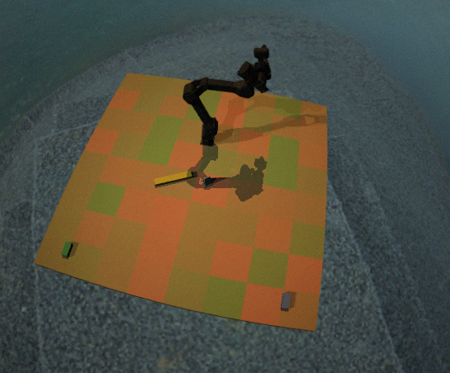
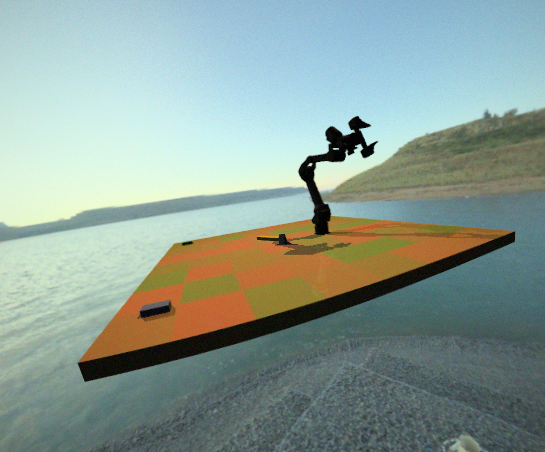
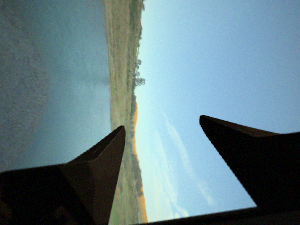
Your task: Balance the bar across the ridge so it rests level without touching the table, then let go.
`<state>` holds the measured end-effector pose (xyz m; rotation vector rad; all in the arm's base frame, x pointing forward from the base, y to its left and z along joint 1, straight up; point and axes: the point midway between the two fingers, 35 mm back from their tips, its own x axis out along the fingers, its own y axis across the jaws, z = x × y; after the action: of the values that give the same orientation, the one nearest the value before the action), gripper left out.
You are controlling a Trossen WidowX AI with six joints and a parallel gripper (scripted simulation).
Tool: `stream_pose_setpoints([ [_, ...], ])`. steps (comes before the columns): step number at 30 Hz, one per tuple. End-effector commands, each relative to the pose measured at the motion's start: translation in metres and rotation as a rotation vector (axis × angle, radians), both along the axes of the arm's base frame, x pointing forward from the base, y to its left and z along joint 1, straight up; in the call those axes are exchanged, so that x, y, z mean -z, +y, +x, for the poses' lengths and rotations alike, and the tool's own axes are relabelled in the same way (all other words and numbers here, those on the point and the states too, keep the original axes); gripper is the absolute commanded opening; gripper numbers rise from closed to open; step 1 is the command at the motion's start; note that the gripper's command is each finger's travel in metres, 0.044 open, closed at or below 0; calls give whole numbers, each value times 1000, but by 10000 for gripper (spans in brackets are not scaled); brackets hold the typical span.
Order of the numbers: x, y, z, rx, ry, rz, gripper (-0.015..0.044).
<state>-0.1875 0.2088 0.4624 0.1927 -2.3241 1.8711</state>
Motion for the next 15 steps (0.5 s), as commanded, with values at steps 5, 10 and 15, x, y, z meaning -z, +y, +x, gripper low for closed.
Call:
stream_pose_setpoints([
  [5, 1, 20, 11, 65, 15, -96, 315],
  [10, 4, 47, 29, 158, 45, -232, 315],
  [15, 4, 74, 53, 276, 103, -335, 315],
])
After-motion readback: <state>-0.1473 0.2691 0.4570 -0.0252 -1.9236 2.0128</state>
